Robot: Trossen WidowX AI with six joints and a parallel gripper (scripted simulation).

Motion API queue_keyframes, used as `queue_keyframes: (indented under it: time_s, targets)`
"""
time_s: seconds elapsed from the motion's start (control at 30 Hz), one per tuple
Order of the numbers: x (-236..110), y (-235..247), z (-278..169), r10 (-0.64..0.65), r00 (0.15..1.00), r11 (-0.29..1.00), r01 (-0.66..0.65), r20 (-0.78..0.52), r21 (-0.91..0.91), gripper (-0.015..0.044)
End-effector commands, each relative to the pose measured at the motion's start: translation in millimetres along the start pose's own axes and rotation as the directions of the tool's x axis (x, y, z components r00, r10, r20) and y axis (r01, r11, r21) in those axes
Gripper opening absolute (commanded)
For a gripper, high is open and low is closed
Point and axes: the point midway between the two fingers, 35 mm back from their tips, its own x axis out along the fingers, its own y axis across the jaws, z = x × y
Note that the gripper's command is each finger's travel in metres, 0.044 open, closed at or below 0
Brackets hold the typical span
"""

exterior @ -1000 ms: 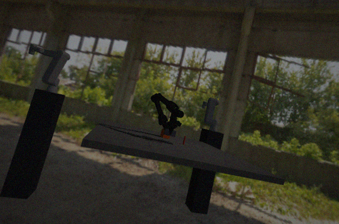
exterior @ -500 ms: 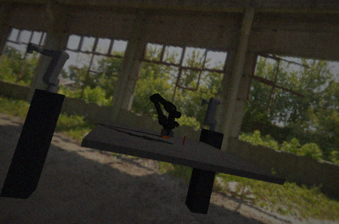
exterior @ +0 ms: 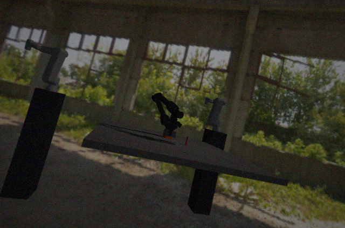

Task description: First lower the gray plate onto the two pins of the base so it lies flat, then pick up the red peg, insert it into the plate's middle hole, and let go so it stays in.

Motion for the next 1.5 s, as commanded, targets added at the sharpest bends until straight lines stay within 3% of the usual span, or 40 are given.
queue_keyframes:
  time_s: [0.0,0.87,1.33,1.47]
  targets:
    - [3,0,-1,0.001,1.000,1.000,-0.001,-0.003,-0.003,0.0000]
    - [40,0,-2,0.000,1.000,1.000,0.000,-0.005,-0.003,0.0000]
    - [40,0,-1,-0.003,1.000,1.000,0.003,-0.003,0.001,0.0000]
    - [40,0,-1,-0.003,1.000,1.000,0.003,-0.003,0.001,0.0105]
